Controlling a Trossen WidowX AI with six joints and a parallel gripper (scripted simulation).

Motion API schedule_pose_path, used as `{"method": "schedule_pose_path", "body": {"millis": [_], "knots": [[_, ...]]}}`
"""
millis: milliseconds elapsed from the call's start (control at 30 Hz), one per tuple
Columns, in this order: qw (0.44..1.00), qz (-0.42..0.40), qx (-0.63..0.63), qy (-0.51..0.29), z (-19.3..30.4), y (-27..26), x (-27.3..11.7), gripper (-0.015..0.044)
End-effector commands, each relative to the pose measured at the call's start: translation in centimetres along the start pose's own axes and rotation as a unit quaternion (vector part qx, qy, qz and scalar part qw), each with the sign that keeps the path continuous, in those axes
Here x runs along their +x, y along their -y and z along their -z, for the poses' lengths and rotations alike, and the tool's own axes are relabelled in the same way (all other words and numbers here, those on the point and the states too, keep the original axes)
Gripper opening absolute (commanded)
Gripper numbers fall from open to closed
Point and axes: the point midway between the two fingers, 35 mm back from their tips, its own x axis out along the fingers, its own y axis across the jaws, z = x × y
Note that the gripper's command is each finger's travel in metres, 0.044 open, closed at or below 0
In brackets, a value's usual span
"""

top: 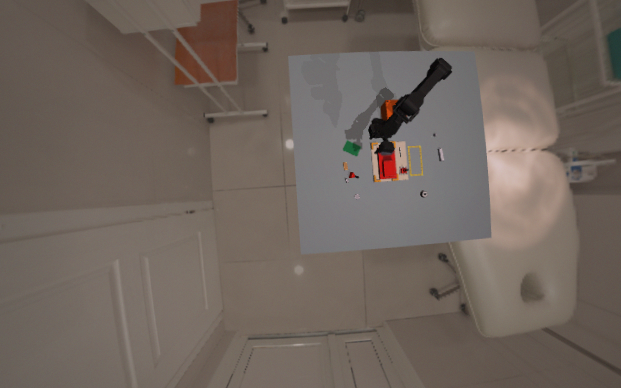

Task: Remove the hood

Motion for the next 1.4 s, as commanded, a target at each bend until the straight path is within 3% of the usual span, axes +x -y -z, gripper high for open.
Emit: {"method": "schedule_pose_path", "body": {"millis": [0, 100, 233, 533, 1367], "knots": [[0.981, 0.03, -0.179, -0.072, 4.7, -2.1, 3.7, 0.044], [0.954, 0.036, -0.276, -0.108, 7.0, -2.9, 5.4, 0.044], [0.857, 0.039, -0.479, -0.185, 12.7, -4.1, 8.7, 0.044], [0.669, 0.022, -0.691, -0.273, 20.8, -4.2, 11.9, 0.044], [0.668, 0.021, -0.692, -0.273, 21.5, -3.9, 12.8, 0.044]]}}
